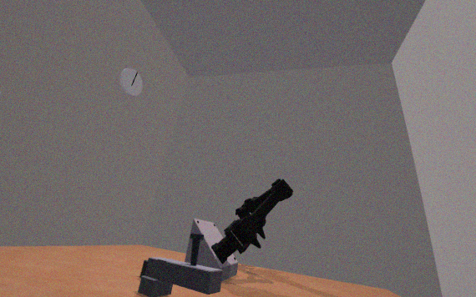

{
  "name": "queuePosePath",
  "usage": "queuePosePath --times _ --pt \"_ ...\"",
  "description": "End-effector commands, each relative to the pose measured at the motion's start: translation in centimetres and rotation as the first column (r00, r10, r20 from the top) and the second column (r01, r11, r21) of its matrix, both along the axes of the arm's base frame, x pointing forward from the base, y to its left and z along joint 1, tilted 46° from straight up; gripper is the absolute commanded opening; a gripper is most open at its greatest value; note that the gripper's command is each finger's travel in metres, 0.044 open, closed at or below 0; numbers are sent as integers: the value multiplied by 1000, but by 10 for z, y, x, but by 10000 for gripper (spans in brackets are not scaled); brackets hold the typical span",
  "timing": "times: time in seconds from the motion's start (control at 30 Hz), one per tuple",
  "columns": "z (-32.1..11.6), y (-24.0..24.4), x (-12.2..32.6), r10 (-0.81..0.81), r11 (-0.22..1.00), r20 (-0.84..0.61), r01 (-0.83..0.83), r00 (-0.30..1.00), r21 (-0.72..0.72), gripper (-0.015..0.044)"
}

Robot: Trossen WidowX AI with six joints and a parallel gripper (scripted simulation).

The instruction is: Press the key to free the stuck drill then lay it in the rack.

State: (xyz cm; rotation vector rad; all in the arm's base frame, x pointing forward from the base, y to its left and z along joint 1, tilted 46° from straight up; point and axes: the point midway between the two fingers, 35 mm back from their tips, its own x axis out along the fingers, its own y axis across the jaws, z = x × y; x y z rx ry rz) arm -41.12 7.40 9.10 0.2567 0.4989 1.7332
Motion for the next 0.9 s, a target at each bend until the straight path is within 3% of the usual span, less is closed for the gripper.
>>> queuePosePath --times 0.0,0.27,0.47,0.63,0.87 --pt "0 0 0 0 1000 0 0 1000 0 374" --pt "-1 -3 -1 9 1000 8 -9 1000 -4 164" --pt "-19 -94 -8 309 950 264 -284 914 -132 6" --pt "-35 -181 10 564 825 463 -499 684 -266 0" --pt "-52 -291 74 751 561 635 -682 180 -469 0"
